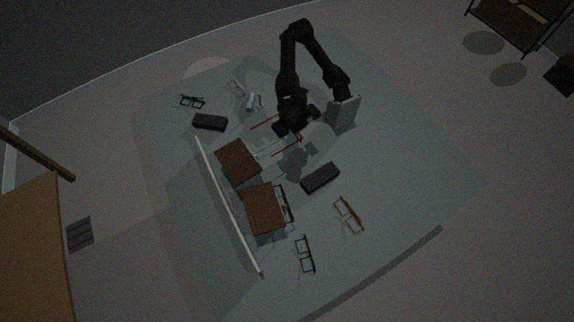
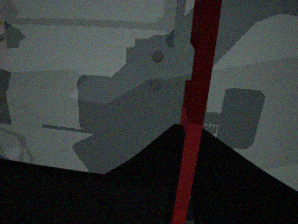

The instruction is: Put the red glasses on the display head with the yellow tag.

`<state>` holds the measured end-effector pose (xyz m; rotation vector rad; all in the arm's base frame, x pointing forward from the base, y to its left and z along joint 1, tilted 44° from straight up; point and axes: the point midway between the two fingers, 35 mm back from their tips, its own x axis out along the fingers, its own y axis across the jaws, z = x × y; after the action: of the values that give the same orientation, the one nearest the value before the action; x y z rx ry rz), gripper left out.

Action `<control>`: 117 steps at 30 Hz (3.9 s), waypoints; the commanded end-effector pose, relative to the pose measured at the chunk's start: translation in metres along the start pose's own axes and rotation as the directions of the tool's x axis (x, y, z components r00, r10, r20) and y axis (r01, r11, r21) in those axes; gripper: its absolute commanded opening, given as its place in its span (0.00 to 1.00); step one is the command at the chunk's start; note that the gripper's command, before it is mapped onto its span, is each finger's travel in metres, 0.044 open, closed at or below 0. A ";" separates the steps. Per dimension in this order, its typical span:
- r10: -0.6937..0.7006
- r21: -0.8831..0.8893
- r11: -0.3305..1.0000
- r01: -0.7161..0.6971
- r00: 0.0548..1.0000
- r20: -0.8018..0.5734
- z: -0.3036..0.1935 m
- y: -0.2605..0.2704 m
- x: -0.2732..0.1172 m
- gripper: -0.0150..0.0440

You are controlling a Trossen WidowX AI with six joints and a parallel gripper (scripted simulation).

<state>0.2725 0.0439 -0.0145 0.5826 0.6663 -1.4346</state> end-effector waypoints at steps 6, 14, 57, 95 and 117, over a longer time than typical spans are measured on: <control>-0.004 -0.017 1.000 0.004 1.000 -0.017 0.004 -0.001 0.010 0.25; 0.012 -0.018 1.000 -0.012 1.000 0.000 0.004 -0.002 0.019 0.25; 0.008 -0.017 1.000 -0.008 1.000 0.003 0.006 0.001 0.057 0.25; 0.010 -0.015 1.000 -0.010 1.000 0.003 0.006 0.057 0.058 0.25; 0.011 -0.014 1.000 -0.011 1.000 0.003 0.006 0.090 0.058 0.25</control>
<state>0.3588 0.0047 -0.0547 0.5804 0.6692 -1.4208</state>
